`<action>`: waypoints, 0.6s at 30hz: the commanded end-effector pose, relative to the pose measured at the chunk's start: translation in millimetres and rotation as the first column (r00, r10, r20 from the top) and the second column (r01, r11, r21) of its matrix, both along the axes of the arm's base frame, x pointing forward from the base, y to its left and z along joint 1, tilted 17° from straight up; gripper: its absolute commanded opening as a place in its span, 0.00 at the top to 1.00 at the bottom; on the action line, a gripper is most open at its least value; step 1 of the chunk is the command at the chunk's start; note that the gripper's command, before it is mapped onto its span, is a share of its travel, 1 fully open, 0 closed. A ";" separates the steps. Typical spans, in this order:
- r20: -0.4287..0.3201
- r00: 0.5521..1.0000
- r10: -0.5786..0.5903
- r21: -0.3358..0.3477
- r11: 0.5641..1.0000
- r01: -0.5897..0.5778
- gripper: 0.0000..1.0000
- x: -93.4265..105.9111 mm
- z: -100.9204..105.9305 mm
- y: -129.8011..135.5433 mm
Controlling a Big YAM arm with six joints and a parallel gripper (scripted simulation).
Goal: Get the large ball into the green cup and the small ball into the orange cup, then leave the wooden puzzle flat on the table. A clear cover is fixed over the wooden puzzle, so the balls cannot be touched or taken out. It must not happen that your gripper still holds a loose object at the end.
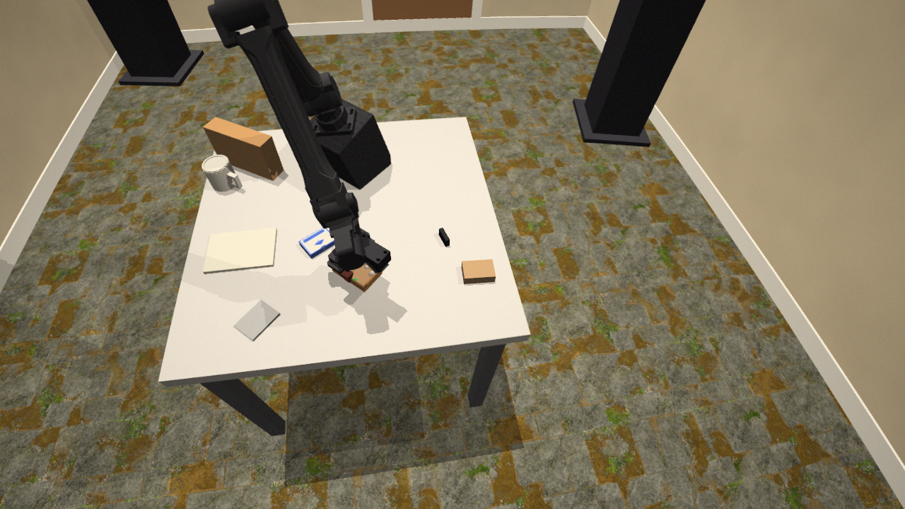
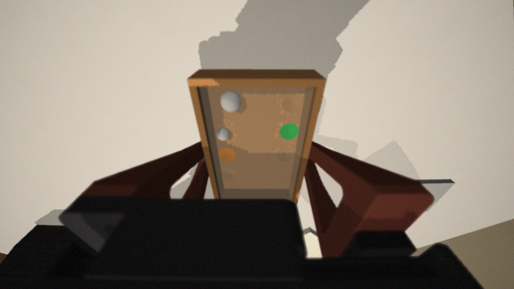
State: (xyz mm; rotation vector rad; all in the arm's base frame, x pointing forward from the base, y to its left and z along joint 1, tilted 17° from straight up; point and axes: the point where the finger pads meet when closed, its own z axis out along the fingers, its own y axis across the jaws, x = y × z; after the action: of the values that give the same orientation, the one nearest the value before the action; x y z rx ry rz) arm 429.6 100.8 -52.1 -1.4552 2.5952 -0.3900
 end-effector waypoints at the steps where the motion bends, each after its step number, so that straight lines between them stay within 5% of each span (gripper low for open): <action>1: 0.031 0.999 0.009 0.011 1.000 -0.009 0.30 5.2 18.9 11.7; 18: 0.038 0.999 0.012 0.013 1.000 -0.013 0.30 6.6 27.9 14.7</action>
State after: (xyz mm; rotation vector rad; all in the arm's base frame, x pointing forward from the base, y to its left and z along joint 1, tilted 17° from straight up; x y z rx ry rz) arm 425.3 102.7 -40.0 -1.4592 2.5978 -0.3892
